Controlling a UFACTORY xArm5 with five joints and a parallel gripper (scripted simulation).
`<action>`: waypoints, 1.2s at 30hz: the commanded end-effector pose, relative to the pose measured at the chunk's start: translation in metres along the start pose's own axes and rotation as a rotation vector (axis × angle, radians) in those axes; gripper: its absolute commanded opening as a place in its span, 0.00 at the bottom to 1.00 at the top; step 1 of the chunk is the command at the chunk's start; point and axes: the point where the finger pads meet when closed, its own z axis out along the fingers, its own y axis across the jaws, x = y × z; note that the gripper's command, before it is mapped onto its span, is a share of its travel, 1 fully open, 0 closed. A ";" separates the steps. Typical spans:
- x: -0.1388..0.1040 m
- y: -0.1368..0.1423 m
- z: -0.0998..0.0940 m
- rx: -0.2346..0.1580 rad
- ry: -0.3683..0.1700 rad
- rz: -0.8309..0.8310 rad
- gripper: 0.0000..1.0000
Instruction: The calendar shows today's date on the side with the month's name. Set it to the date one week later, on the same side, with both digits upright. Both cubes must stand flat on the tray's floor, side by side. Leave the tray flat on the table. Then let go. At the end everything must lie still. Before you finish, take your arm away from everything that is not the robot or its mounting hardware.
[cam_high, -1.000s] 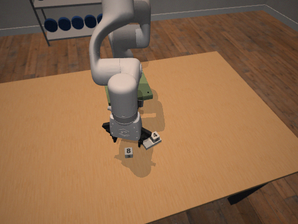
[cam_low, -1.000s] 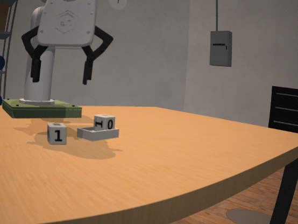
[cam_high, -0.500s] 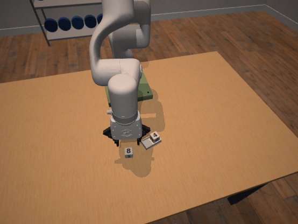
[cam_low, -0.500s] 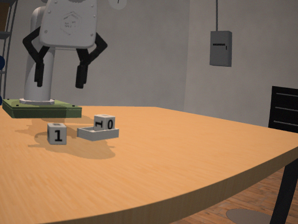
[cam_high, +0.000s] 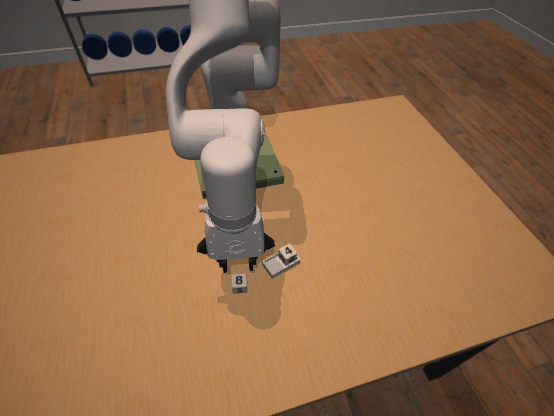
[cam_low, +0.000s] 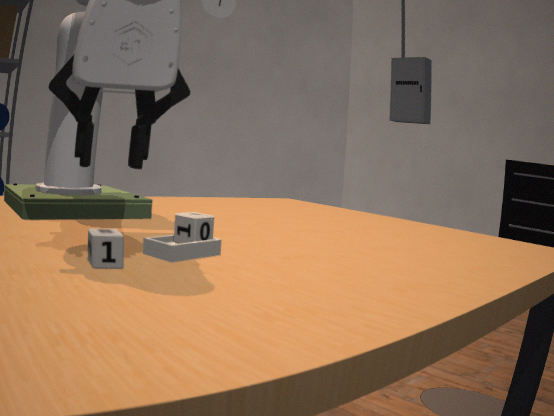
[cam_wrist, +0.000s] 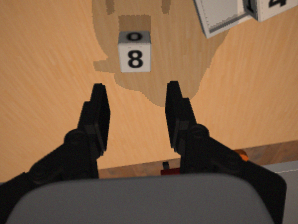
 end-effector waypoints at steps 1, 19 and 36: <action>-0.001 0.000 -0.001 0.000 -0.003 0.000 0.49; -0.001 0.000 -0.001 0.000 -0.003 0.000 0.49; -0.001 0.000 0.007 0.000 -0.003 0.000 0.49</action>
